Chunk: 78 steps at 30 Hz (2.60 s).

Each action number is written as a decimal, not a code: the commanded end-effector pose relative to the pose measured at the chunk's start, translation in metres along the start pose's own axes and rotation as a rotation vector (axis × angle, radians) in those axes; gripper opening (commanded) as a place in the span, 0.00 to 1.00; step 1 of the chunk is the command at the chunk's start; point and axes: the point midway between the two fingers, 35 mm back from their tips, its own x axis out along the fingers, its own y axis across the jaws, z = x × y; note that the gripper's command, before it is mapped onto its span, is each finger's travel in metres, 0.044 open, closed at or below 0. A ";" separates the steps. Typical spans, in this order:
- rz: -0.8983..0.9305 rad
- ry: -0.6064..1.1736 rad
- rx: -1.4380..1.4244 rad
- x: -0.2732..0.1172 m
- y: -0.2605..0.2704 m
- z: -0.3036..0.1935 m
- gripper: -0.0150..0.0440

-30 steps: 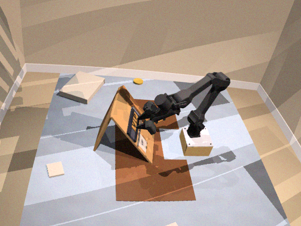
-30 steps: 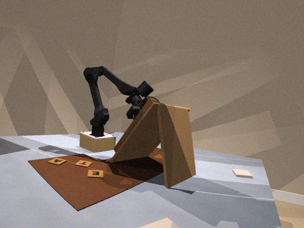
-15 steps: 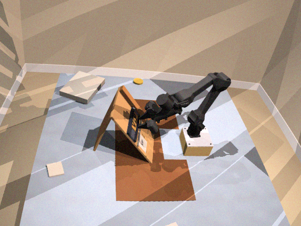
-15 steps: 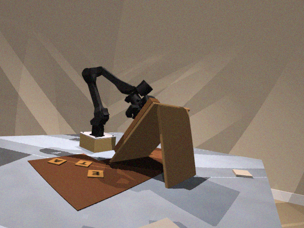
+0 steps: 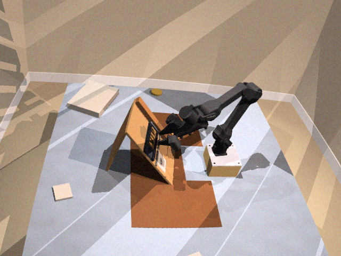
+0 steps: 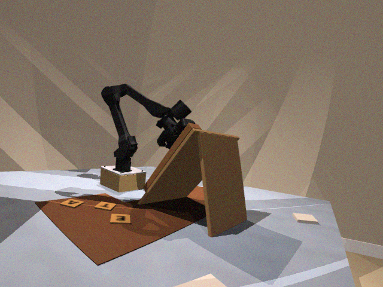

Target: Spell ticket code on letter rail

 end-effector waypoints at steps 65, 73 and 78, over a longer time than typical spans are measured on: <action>0.003 0.683 0.008 0.017 0.033 0.024 0.25; 0.003 0.682 0.008 0.021 0.033 0.025 0.25; 0.003 0.682 0.008 0.023 0.033 0.025 0.25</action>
